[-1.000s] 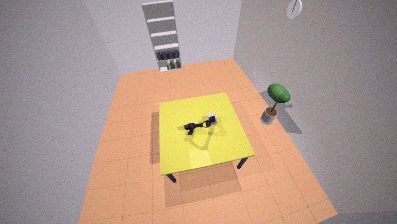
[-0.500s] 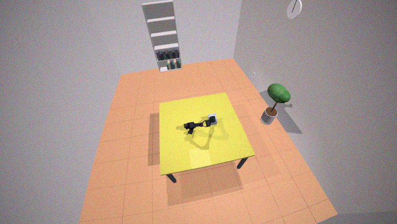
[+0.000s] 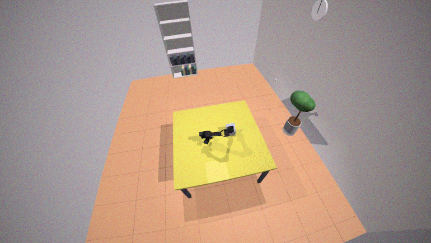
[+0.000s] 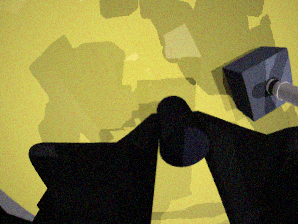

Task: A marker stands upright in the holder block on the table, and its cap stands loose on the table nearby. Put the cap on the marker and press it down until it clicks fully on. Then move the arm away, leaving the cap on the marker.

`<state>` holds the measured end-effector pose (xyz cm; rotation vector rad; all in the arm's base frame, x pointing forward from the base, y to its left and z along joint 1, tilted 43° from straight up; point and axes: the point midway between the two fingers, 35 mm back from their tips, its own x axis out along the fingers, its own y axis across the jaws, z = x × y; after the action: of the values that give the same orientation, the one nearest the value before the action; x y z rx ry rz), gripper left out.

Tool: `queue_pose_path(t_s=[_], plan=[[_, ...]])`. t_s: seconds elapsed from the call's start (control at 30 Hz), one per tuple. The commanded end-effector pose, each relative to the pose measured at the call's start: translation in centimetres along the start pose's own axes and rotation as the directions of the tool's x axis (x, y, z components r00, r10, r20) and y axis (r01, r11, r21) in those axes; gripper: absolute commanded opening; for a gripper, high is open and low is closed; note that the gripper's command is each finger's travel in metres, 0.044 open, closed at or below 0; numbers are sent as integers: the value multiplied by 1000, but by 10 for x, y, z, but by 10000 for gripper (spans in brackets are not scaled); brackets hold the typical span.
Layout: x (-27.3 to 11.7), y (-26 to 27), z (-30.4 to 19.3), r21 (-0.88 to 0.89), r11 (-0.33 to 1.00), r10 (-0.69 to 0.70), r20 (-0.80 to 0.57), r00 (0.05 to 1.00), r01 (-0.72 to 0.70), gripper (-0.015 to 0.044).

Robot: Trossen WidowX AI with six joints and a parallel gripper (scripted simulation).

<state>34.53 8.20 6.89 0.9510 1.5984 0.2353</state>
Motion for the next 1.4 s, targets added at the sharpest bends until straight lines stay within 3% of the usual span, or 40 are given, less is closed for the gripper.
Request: queue_pose_path(t_s=[0.0,1.07,1.37], plan=[[-6,2,0,-15,1000,7,8,1000,-7,0],[-56,-108,14,-13,1000,-1,9,1000,1,0],[-52,-112,13,-13,1000,1,8,1000,-1,0]])
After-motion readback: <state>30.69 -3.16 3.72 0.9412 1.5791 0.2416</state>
